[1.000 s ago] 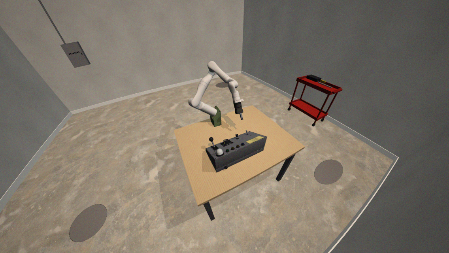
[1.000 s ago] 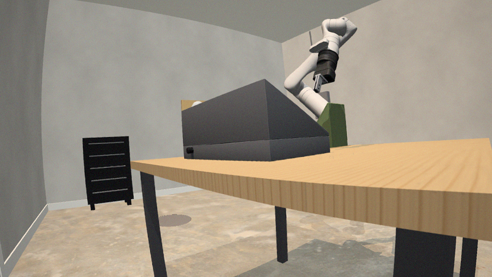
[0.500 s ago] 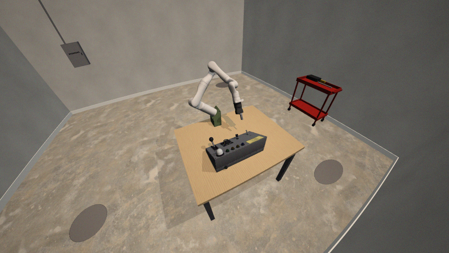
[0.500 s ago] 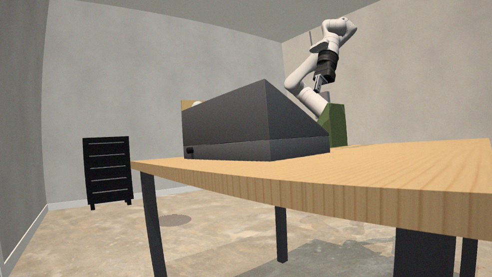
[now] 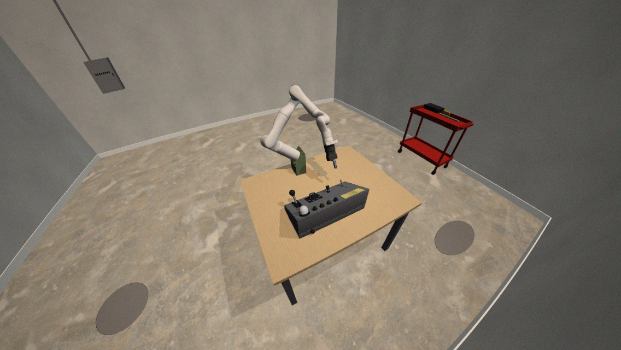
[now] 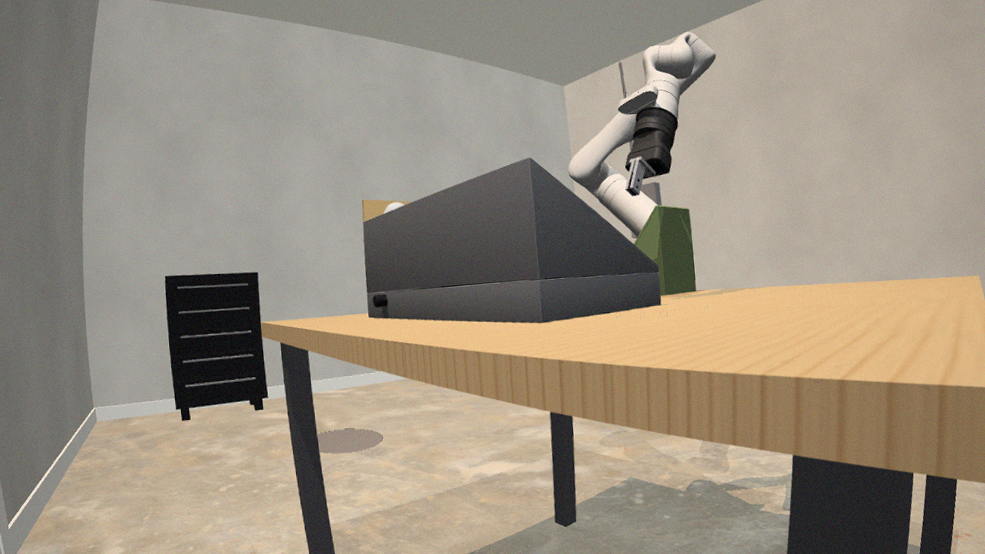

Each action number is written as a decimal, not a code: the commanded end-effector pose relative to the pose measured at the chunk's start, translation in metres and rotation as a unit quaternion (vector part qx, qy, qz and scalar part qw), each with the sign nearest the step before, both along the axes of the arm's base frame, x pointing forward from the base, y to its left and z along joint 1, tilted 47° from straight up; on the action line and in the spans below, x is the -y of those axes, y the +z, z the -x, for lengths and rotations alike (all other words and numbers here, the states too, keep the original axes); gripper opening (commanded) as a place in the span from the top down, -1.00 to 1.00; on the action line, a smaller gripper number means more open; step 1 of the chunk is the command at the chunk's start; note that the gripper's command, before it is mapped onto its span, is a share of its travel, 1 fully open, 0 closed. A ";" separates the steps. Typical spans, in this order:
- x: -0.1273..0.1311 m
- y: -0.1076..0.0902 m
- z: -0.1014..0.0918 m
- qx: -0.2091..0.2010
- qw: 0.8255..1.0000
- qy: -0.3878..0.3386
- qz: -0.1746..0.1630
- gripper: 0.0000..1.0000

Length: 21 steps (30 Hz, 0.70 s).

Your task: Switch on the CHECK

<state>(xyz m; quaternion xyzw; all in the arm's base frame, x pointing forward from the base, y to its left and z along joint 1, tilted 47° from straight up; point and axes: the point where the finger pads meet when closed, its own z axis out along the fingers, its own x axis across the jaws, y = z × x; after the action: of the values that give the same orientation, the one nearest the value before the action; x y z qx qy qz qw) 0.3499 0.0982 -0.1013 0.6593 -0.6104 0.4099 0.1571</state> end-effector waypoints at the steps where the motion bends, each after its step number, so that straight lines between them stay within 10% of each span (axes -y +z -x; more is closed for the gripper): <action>1: 0.010 -0.004 -0.003 0.000 1.000 -0.005 0.003 1.00; 21: 0.055 -0.042 -0.025 0.000 1.000 -0.005 0.003 1.00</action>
<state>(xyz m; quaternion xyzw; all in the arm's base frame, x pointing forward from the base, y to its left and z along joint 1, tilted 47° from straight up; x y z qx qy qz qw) 0.3724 0.0540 -0.1409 0.6605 -0.6095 0.4100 0.1556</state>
